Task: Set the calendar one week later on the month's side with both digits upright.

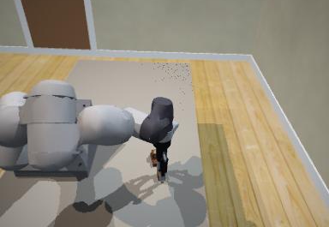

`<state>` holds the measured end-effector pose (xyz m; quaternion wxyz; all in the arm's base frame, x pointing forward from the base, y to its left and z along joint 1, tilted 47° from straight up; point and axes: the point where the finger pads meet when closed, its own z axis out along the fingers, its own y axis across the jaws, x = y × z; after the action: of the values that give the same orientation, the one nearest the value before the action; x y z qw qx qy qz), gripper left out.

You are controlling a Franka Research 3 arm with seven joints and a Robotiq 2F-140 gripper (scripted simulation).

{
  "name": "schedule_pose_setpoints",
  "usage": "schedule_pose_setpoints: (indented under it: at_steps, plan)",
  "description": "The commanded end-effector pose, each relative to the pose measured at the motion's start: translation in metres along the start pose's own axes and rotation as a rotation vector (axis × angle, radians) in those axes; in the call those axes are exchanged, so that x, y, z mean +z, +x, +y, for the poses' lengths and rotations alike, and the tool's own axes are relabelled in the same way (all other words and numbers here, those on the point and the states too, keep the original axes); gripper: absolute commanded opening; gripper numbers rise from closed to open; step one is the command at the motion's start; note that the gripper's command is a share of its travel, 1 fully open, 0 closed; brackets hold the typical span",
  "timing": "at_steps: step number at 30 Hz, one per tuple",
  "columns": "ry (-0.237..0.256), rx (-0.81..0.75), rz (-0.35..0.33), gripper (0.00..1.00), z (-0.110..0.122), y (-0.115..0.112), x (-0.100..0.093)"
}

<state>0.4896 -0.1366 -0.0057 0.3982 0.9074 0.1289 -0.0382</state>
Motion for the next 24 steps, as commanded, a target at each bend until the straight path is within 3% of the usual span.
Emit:
schedule_pose_setpoints:
  at_steps: [1, 10, 19, 24]
  plan:
    - [0.0, 0.007, 0.001, 0.29, 0.0, 0.0, -0.002]
    - [0.0, 0.007, 0.001, 0.29, 0.0, 0.0, -0.025]
    - [0.0, 0.007, 0.001, 0.29, 0.0, 0.0, -0.072]
    - [0.0, 0.007, 0.001, 0.29, 0.0, 0.0, -0.087]
